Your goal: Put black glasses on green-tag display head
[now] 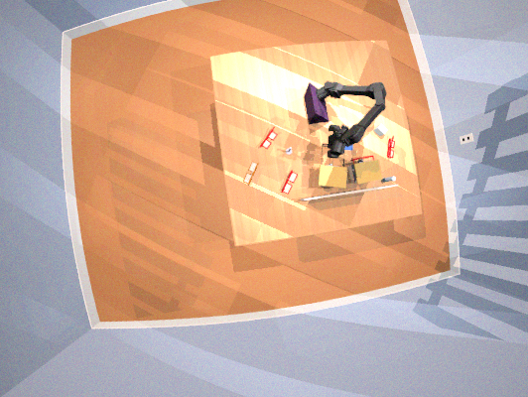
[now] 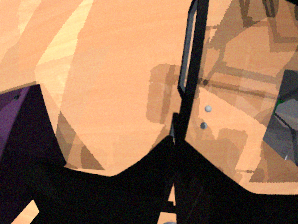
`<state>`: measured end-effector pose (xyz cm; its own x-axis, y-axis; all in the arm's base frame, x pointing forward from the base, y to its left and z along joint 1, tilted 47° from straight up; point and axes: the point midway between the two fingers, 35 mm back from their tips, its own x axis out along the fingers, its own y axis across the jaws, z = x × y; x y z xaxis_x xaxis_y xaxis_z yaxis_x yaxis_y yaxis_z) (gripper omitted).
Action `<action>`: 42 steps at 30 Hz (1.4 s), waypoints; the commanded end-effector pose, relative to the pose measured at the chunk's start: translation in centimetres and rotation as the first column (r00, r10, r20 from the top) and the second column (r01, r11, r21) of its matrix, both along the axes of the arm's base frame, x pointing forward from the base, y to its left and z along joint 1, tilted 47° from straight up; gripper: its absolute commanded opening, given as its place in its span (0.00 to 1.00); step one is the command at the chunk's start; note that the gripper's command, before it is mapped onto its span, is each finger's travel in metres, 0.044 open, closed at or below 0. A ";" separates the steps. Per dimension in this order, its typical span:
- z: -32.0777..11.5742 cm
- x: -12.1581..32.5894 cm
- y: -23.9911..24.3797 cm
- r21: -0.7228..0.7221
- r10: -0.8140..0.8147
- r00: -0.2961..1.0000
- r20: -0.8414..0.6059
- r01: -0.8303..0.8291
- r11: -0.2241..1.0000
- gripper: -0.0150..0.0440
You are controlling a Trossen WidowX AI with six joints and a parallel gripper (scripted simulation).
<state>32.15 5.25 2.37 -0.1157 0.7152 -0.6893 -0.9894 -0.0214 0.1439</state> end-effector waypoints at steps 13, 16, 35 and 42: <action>-0.3 2.4 0.1 0.006 -0.005 1.000 0.001 0.005 1.000 0.25; -0.3 2.9 0.1 0.006 -0.005 1.000 0.001 0.005 1.000 0.25; -0.6 5.6 0.1 0.006 -0.003 1.000 0.002 0.003 1.000 0.25; -0.7 6.5 0.2 0.006 -0.003 1.000 0.002 0.003 1.000 0.25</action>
